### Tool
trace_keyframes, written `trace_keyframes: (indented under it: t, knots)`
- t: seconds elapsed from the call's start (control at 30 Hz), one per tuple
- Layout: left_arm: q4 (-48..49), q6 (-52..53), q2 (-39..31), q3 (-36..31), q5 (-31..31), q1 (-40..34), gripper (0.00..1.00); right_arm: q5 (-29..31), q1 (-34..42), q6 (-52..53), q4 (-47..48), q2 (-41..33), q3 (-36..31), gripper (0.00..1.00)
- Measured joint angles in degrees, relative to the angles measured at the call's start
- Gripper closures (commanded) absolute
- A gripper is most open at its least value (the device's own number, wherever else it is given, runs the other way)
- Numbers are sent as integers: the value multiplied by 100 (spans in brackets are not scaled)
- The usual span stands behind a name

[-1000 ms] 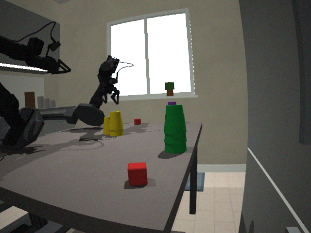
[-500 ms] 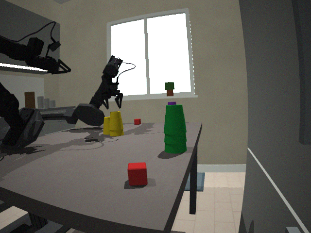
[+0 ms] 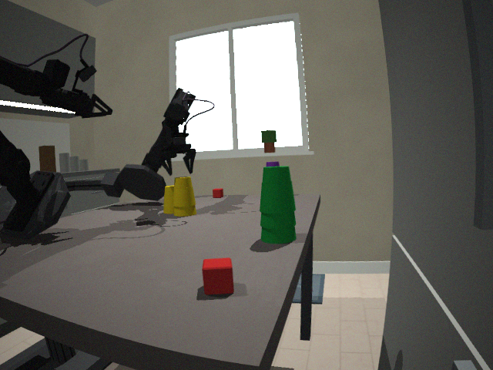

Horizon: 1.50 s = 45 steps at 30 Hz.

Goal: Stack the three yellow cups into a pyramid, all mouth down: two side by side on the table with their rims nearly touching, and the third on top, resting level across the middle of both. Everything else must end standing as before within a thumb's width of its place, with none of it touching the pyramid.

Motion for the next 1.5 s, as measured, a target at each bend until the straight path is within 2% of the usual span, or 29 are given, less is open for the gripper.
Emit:
trace_keyframes:
  t: [0.93,0.97,1.03,1.07,1.13,1.17,1.23,1.27,1.4,1.5]
  knots:
    - [699,380,420,-94,-2,315,18,0,0,0,0,0,0,0]
    - [710,387,426,-94,0,315,22,0,0,0,0,0,0,0]
    - [730,396,426,-94,-2,315,22,0,0,0,0,0,0,0]
    - [741,398,426,-94,-2,315,26,0,0,0,0,0,0,0]
    - [756,398,426,-94,-2,317,26,0,0,0,0,0,0,0]
    - [761,398,426,-94,-2,315,31,0,0,0,0,0,0,0]
    - [761,398,426,-94,-2,315,31,0,0,0,0,0,0,0]
    - [761,398,426,-94,-2,315,35,0,0,0,0,0,0,0]
    - [761,398,426,-94,-4,315,35,0,0,0,0,0,0,0]
    - [761,398,426,-94,-7,315,39,0,0,0,0,0,0,0]
